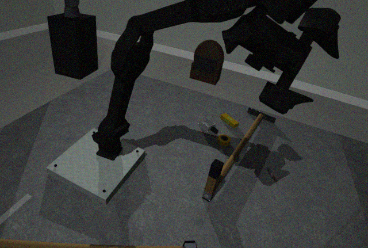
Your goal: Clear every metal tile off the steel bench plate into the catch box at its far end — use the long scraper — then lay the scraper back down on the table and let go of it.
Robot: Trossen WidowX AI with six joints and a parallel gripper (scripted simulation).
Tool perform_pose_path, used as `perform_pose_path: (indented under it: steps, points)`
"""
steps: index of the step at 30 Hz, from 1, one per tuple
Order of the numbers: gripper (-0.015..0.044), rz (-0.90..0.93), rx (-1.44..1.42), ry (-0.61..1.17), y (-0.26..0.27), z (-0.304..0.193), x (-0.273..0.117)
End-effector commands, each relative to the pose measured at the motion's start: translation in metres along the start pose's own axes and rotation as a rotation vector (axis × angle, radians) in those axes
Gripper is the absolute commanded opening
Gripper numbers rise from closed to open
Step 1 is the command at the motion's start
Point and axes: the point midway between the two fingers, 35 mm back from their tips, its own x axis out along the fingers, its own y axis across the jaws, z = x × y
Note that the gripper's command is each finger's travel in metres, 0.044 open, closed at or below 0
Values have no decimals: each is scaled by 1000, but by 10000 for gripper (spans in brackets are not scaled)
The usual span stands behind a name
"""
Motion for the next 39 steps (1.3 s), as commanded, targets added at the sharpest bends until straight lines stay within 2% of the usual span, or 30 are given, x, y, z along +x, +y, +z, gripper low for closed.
perform_pose_path:
  steps: [1, 19, 35, 36, 39]
  points:
    - [440, 5, 8, 3, 1, 0, 1]
    - [440, 5, 8, 3, 1, 0, 1]
    - [20, 194, 463, 69, 55, -3, 8]
    - [0, 207, 494, 76, 59, -3, 9]
    - [0, 245, 585, 98, 70, -2, 9]
